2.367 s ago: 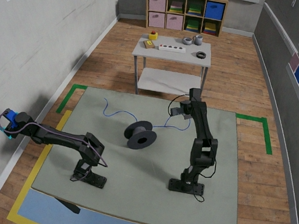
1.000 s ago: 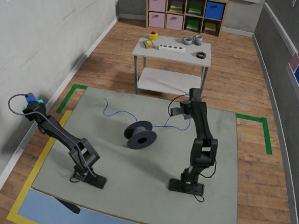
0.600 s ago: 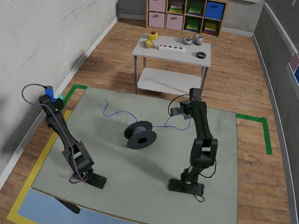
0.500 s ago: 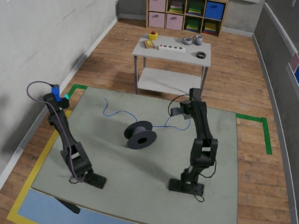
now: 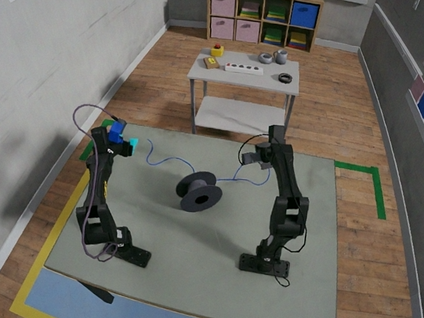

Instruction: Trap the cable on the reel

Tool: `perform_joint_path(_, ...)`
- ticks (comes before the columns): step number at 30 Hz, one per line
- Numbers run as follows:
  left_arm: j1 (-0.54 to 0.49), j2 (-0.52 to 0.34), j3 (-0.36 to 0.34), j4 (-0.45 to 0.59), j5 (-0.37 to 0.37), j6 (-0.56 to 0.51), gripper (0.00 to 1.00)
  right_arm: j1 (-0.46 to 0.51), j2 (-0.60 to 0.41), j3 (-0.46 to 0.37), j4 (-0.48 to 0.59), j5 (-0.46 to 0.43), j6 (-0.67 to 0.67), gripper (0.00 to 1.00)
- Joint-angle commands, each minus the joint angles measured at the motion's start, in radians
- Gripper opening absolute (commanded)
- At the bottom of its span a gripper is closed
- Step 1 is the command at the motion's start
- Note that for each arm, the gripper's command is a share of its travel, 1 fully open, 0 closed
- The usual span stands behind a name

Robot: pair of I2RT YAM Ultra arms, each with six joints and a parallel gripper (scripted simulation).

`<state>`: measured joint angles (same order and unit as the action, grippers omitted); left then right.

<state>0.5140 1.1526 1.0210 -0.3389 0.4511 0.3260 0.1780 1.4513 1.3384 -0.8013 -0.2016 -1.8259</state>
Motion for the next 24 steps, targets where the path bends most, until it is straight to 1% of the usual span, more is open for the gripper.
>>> perform_joint_path(1, -0.084, 0.013, -0.016, -0.057, 0.072, 0.051, 0.75, 0.014, -0.022, 0.0, 0.011, 0.001, 0.016, 0.0)
perform_joint_path(3, -0.139, 0.019, -0.016, -0.074, 0.093, 0.067, 0.75, 0.014, -0.022, 0.0, 0.011, 0.001, 0.016, 0.0)
perform_joint_path(5, -0.139, 0.019, -0.016, -0.074, 0.093, 0.067, 0.75, 0.014, -0.022, 0.0, 0.011, 0.001, 0.016, 0.0)
perform_joint_path(6, -0.176, 0.019, -0.008, -0.074, 0.093, 0.07, 0.75, 0.014, -0.022, 0.0, 0.011, 0.001, 0.016, 0.0)
perform_joint_path(10, -0.266, 0.03, -0.019, -0.111, 0.14, 0.103, 0.75, 0.014, -0.022, 0.0, 0.011, 0.001, 0.016, 0.0)
perform_joint_path(15, -0.373, 0.04, -0.031, -0.144, 0.181, 0.133, 0.75, 0.014, -0.022, 0.0, 0.011, 0.001, 0.016, 0.0)
perform_joint_path(16, -0.393, 0.047, -0.014, -0.147, 0.187, 0.137, 0.75, 0.014, -0.022, 0.0, 0.011, 0.001, 0.016, 0.0)
perform_joint_path(17, -0.411, 0.041, -0.021, -0.148, 0.194, 0.143, 0.75, 0.014, -0.022, 0.0, 0.011, 0.001, 0.016, 0.0)
perform_joint_path(20, -0.46, 0.049, -0.028, -0.167, 0.212, 0.156, 0.75, 0.014, -0.022, 0.0, 0.011, 0.001, 0.016, 0.0)
perform_joint_path(22, -0.46, 0.049, -0.028, -0.167, 0.212, 0.156, 0.75, 0.014, -0.022, 0.0, 0.011, 0.001, 0.016, 0.0)
perform_joint_path(24, -0.491, 0.052, -0.031, -0.173, 0.22, 0.162, 0.75, 0.014, -0.022, 0.0, 0.011, 0.001, 0.016, 0.0)
